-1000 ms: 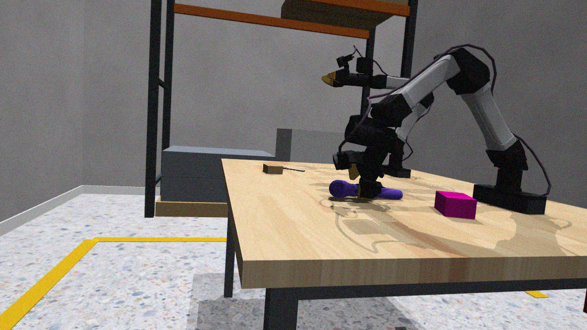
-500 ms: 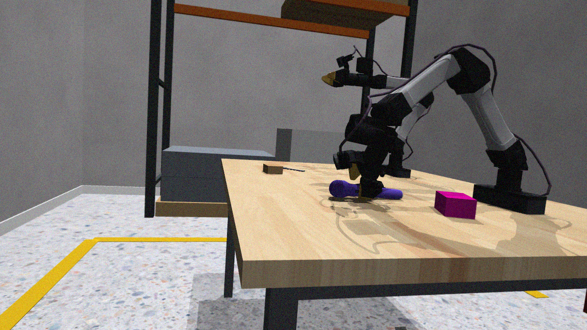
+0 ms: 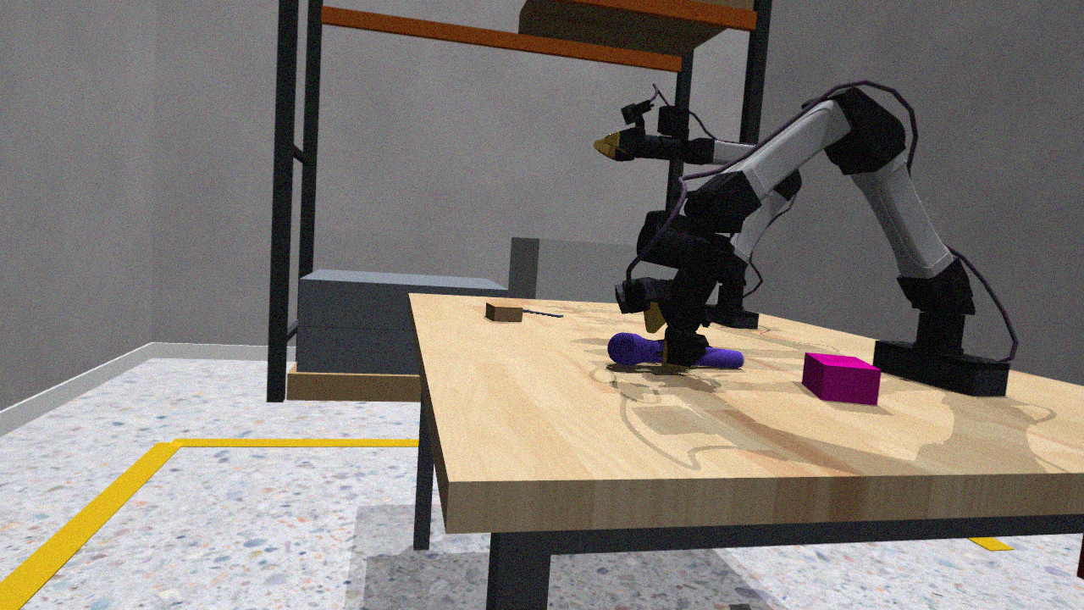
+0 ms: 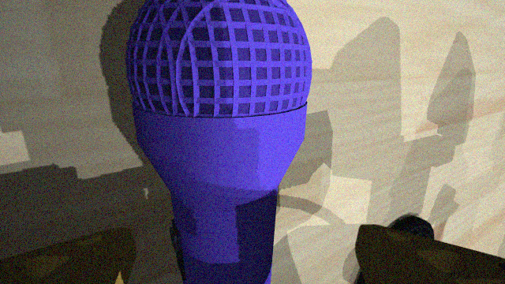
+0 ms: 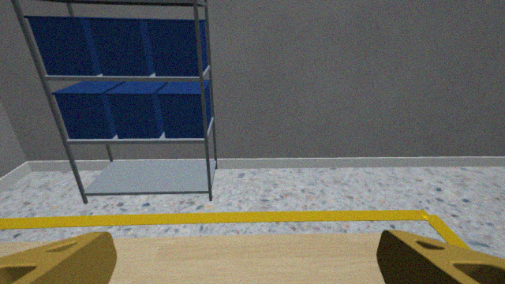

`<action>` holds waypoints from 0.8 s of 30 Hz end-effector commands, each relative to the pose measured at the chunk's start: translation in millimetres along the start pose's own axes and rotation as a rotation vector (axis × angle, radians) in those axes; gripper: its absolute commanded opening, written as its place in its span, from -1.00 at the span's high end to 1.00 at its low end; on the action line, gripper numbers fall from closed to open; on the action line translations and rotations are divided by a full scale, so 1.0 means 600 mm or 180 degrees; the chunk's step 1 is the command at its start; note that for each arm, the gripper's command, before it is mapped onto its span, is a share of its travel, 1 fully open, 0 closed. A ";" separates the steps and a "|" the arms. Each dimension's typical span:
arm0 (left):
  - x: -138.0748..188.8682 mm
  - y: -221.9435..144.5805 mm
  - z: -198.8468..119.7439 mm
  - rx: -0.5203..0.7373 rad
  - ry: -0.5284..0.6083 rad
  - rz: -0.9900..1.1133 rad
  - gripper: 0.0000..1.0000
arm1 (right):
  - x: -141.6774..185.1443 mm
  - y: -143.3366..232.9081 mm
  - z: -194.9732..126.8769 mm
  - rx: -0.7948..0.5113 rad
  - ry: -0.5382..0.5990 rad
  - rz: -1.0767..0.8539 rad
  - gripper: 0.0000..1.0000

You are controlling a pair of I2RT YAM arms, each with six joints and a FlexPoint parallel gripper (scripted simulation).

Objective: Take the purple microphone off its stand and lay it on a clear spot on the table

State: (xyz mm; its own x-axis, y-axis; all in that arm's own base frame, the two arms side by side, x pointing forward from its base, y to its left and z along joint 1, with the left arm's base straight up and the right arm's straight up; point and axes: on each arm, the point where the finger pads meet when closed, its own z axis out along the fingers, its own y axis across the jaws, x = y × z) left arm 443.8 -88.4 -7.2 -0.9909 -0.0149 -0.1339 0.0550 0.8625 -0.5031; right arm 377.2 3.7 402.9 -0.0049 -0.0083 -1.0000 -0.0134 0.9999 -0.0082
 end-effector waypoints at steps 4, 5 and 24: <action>-0.028 -0.022 -0.044 -0.0029 -0.0205 0.0104 -0.78 | -0.054 0.002 -0.011 -0.0032 -0.0267 -0.0033 -0.97; -0.028 -0.022 -0.044 -0.0029 -0.0205 0.0104 -0.78 | -0.054 0.002 -0.011 -0.0032 -0.0267 -0.0033 -0.97; -0.016 -0.025 -0.066 0.0082 -0.0130 0.0105 -0.78 | -0.054 0.002 -0.011 -0.0032 -0.0267 -0.0033 -0.97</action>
State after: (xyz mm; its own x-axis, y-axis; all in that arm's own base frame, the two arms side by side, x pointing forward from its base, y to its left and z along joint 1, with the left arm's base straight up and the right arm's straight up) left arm 439.9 -87.1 -4.0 -0.9924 -0.0093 -0.1225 0.0547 0.8590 -0.5090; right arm 377.2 3.7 402.9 -0.0049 -0.0083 -1.0000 -0.0134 0.9999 -0.0082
